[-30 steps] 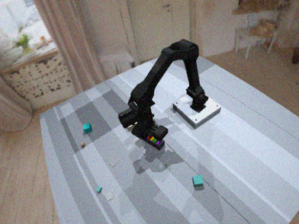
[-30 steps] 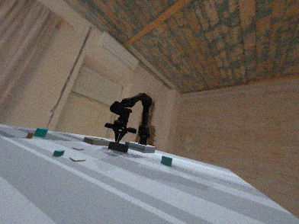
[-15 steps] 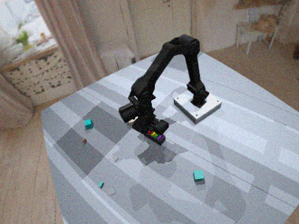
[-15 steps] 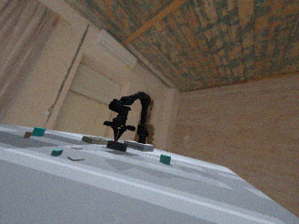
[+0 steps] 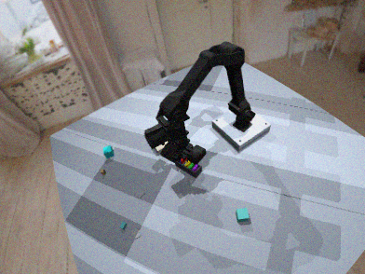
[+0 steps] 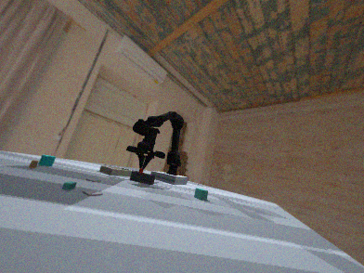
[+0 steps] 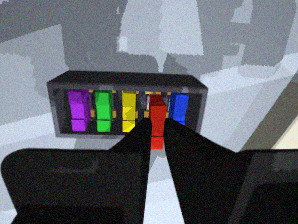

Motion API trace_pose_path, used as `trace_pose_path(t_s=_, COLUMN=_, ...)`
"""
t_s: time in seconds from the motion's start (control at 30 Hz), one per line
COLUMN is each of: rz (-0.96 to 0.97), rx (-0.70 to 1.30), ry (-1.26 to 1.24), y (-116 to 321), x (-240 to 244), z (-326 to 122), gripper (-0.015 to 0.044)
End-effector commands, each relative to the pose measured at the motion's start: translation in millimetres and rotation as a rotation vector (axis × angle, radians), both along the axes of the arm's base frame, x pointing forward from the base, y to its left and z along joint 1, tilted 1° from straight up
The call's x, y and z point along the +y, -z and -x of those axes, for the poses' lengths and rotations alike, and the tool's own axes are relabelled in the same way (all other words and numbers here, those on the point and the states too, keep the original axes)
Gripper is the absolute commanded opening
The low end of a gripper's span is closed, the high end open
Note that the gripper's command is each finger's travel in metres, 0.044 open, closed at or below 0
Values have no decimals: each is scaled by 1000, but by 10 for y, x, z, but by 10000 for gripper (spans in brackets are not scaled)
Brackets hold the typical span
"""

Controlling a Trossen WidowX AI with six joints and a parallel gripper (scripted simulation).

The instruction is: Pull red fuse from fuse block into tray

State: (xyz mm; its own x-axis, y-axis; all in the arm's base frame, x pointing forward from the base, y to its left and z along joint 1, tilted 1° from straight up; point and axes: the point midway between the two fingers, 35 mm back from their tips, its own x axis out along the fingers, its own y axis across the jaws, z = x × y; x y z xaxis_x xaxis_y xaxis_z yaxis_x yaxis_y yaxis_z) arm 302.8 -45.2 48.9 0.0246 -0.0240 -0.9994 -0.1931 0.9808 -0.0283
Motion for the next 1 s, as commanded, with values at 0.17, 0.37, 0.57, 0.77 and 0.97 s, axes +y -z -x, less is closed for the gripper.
trace_pose_path(t_s=0.17, rz=0, rx=-2, ry=5, y=-54, x=2, z=-4, gripper=0)
trace_pose_path(t_s=0.37, rz=1, rx=-2, ry=5, y=-84, x=2, z=-2, gripper=0)
trace_pose_path(t_s=0.57, rz=1, rx=-2, ry=5, y=-114, x=3, z=0, gripper=0)
trace_pose_path(t_s=0.77, rz=1, rx=-2, ry=6, y=-144, x=4, z=3, gripper=0)
trace_pose_path(t_s=0.97, rz=1, rx=-2, ry=6, y=-174, x=5, z=6, gripper=0)
